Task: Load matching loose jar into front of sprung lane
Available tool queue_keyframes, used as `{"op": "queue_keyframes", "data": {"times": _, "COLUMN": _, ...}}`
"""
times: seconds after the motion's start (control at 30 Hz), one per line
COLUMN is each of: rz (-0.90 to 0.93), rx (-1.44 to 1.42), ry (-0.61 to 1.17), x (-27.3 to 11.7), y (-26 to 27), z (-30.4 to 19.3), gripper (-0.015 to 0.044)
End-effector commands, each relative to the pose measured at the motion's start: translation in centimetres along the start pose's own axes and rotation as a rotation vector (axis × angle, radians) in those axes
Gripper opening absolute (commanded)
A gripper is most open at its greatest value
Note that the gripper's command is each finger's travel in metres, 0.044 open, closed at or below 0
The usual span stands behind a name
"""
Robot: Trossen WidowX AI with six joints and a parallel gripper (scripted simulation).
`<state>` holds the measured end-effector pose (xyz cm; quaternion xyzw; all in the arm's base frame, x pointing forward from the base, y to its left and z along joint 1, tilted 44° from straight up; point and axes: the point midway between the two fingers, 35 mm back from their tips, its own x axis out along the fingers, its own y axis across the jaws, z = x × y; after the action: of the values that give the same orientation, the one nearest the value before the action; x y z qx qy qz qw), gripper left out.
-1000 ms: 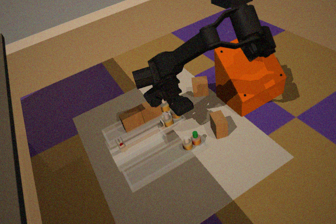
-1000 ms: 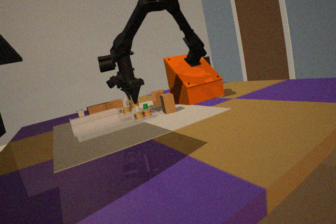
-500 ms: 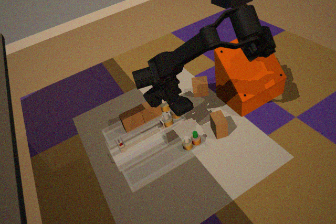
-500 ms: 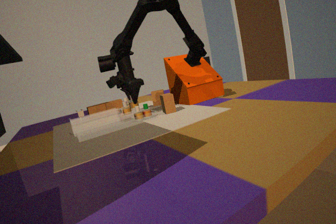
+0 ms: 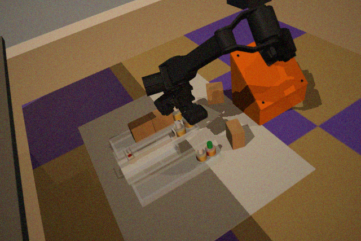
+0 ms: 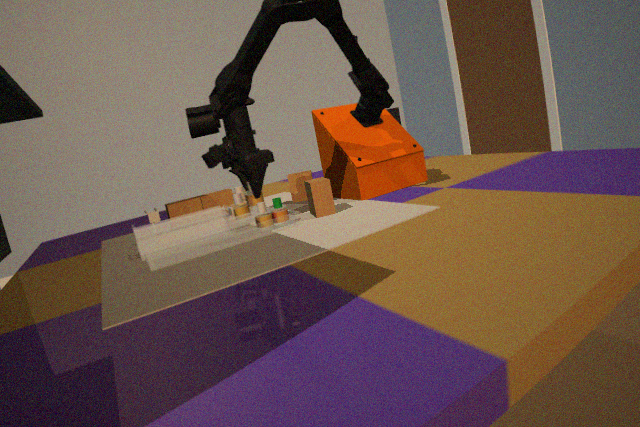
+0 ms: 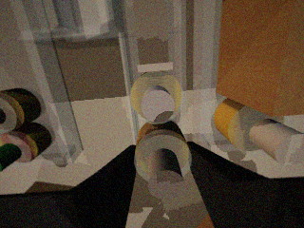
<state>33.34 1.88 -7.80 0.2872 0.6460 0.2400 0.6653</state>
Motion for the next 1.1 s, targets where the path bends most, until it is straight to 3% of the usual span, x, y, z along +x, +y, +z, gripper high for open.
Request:
{"op": "queue_keyframes", "data": {"times": 0.0, "rz": 0.005, "rx": -0.012, "ry": -0.022, "x": -0.20, "y": 0.15, "z": 0.81, "gripper": 0.0000}}
{"op": "queue_keyframes", "data": {"times": 1.07, "rz": 0.005, "rx": -0.013, "ry": -0.022, "x": -0.12, "y": 0.15, "z": 1.18, "gripper": 0.0000}}
